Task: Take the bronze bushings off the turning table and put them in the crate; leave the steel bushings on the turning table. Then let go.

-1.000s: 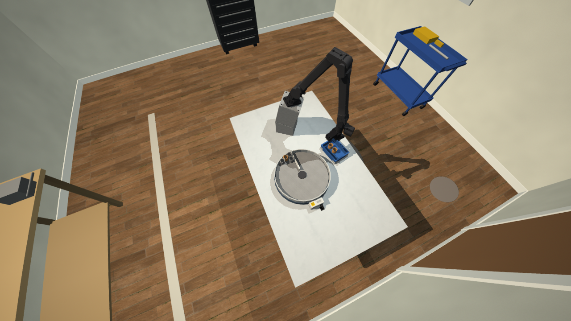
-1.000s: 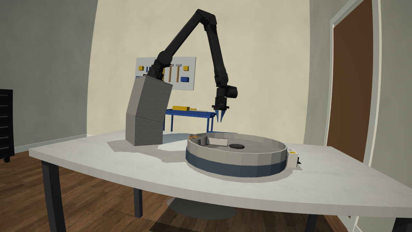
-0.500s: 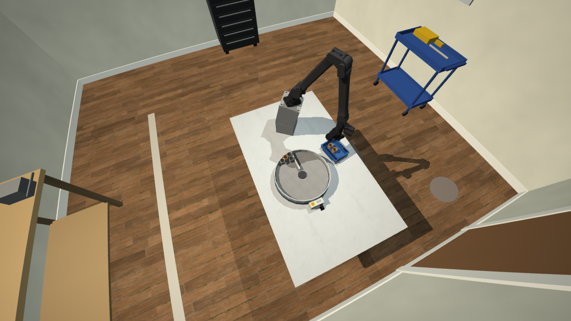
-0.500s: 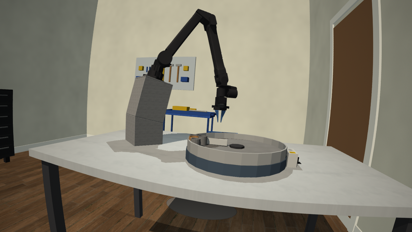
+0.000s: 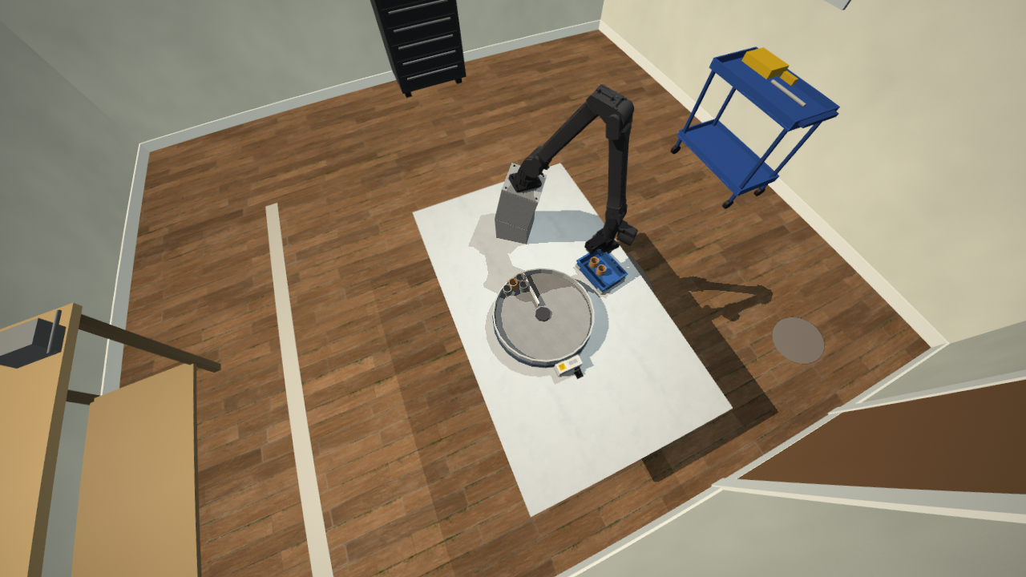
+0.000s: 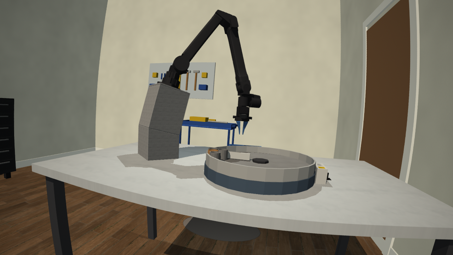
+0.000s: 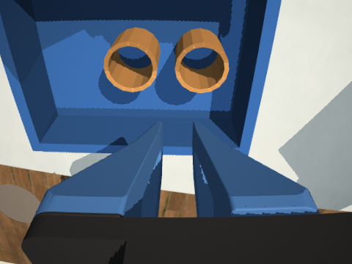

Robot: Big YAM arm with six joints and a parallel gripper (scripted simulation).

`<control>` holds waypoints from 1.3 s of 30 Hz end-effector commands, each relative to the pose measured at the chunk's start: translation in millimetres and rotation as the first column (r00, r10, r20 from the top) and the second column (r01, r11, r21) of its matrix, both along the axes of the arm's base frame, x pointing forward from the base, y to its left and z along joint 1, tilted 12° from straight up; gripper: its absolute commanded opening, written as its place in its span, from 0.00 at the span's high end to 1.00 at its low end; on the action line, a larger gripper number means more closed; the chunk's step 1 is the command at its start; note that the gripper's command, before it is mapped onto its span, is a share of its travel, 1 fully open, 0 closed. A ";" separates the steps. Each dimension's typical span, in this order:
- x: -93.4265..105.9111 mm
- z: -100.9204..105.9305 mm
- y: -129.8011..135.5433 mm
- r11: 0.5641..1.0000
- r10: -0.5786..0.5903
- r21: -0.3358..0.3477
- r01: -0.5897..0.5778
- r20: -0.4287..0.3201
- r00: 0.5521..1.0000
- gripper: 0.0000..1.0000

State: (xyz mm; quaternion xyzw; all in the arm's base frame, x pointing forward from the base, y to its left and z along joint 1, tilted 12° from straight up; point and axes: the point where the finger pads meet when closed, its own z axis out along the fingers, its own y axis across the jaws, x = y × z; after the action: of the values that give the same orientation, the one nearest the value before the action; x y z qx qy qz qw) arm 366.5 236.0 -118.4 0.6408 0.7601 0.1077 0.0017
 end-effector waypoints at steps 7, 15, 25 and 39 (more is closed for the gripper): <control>0.2 3.8 -3.6 1.000 0.000 -0.002 0.000 0.000 1.000 0.85; 0.2 3.8 -3.6 1.000 0.000 -0.002 0.000 0.000 1.000 0.85; 6.4 6.4 -11.8 1.000 -0.006 0.013 0.006 0.022 1.000 0.88; -5.4 -15.2 -84.2 0.999 -0.040 0.005 0.040 -0.003 0.999 0.88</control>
State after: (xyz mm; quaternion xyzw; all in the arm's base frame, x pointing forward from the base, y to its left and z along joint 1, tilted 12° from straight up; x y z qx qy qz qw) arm 362.7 172.9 -128.7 0.6591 0.7441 0.1088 -0.0021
